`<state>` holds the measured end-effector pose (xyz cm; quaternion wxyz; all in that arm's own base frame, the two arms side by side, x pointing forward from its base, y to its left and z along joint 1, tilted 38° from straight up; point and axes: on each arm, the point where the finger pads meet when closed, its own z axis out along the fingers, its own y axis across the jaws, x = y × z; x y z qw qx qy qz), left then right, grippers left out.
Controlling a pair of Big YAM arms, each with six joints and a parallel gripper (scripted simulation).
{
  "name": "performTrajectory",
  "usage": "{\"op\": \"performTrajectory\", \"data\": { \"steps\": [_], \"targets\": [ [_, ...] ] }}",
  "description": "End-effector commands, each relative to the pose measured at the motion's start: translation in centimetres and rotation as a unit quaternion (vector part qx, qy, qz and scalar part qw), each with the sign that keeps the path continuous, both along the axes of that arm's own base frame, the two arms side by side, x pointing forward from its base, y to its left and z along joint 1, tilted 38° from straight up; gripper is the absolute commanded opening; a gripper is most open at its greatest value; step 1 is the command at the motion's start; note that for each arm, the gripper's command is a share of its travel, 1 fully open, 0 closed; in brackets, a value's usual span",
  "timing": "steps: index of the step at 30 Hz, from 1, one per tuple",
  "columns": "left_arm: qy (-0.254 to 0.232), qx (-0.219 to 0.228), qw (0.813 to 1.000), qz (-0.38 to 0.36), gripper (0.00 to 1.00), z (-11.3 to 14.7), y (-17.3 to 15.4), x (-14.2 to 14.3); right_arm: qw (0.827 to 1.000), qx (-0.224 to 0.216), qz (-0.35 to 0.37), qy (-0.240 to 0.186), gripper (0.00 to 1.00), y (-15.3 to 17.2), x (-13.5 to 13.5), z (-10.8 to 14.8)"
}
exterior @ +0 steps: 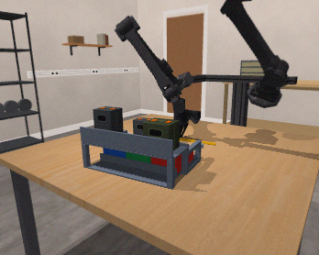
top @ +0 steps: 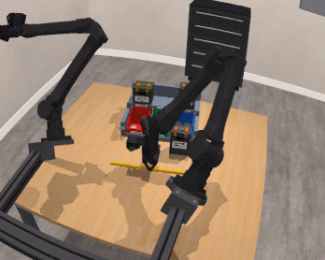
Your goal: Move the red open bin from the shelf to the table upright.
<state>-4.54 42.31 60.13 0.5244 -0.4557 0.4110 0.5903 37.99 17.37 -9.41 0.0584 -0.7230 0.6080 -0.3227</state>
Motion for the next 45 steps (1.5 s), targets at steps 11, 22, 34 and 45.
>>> {"op": "performTrajectory", "data": {
  "steps": [11, 22, 34, 45],
  "targets": [
    [-0.001, 0.026, 1.000, 0.003, 1.00, 3.75, -1.41, -0.30, 1.000, -0.006, 0.004, 0.009, 0.43, -0.32, -0.51, -0.37],
    [-0.001, 0.026, 1.000, 0.003, 1.00, 3.75, -1.41, -0.30, 1.000, -0.007, 0.004, 0.011, 0.43, -0.23, -0.46, -0.33],
    [-0.001, 0.026, 1.000, 0.003, 1.00, 3.75, -1.41, -0.30, 1.000, -0.007, 0.005, 0.010, 0.43, -0.06, -0.33, -0.27],
    [-0.001, 0.026, 1.000, 0.003, 1.00, 3.75, -1.41, -0.30, 1.000, -0.007, 0.005, 0.010, 0.43, 0.06, -0.23, -0.23]
  ]
}}
